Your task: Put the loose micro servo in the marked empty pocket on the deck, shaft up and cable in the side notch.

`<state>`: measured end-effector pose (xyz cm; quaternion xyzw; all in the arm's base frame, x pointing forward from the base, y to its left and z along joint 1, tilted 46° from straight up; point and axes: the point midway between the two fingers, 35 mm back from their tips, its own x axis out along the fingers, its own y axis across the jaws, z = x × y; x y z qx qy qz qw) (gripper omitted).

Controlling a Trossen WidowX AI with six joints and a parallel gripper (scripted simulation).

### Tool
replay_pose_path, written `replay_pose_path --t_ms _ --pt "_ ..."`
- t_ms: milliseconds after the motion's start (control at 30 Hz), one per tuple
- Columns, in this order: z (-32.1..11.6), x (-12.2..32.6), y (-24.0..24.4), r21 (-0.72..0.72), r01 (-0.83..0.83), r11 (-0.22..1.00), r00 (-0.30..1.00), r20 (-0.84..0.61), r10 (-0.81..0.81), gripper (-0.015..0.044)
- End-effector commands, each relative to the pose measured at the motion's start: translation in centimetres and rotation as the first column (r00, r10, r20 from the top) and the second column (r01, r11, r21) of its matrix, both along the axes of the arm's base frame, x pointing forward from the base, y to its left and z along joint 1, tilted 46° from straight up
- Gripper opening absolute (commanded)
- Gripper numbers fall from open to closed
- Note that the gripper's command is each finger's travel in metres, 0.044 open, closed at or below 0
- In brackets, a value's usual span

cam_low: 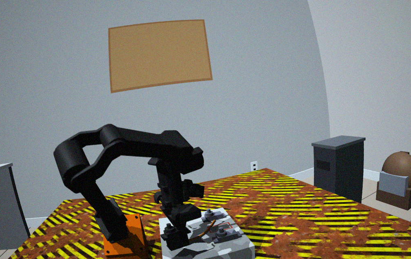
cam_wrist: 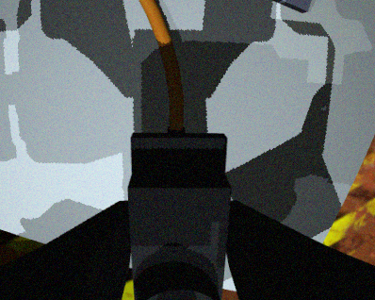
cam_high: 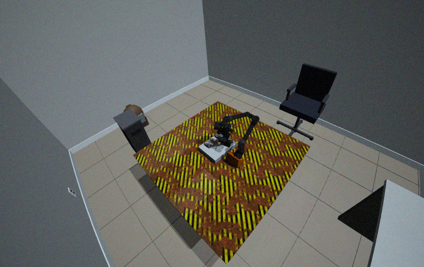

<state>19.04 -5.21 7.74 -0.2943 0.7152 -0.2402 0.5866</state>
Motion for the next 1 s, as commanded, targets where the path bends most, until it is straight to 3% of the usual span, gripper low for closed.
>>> replay_pose_path --t_ms 0,100,667,967 --pt "0.0 0.0 0.0 -0.001 -0.003 1.000 1.000 0.001 0.003 0.0065" --pt "0.3 0.1 0.3 -0.001 -0.003 1.000 1.000 0.001 0.003 0.0000" --pt "2.2 0.3 2.0 0.000 -0.003 1.000 1.000 0.000 0.003 0.0000" --pt "2.1 3.2 1.6 0.000 -0.003 1.000 1.000 0.002 0.003 0.0000"
